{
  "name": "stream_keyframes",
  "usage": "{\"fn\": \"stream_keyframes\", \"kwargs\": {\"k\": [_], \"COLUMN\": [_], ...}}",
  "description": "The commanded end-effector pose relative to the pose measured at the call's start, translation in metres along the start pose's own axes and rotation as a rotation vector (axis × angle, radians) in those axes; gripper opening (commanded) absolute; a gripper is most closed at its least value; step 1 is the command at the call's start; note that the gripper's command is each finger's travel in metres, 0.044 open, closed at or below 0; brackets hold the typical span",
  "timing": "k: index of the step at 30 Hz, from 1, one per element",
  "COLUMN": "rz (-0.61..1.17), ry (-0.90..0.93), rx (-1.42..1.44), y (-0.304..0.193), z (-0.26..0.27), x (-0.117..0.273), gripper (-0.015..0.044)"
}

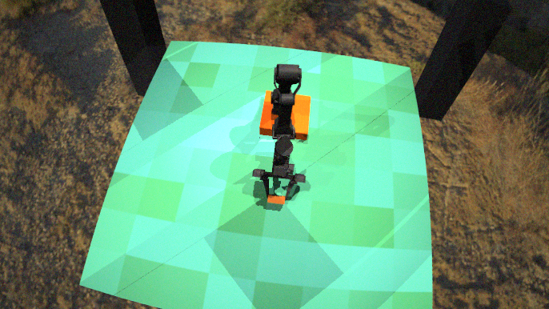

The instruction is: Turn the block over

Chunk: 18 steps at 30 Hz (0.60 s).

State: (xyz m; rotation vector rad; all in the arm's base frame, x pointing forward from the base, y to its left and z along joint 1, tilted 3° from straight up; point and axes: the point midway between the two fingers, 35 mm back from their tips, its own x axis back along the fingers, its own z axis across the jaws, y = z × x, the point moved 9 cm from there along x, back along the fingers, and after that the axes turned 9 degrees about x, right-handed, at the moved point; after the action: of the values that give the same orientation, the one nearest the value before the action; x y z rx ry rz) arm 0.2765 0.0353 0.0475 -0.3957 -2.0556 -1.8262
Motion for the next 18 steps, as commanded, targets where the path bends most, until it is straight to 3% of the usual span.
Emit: {"fn": "stream_keyframes", "kwargs": {"k": [1,18], "rz": [-0.001,-0.118], "ry": [-0.003,-0.020], "rx": [0.001,-0.009], "y": [-0.014,-0.023], "z": [0.001,0.001], "x": [0.004,0.019], "gripper": [0.0000,0.0000]}}
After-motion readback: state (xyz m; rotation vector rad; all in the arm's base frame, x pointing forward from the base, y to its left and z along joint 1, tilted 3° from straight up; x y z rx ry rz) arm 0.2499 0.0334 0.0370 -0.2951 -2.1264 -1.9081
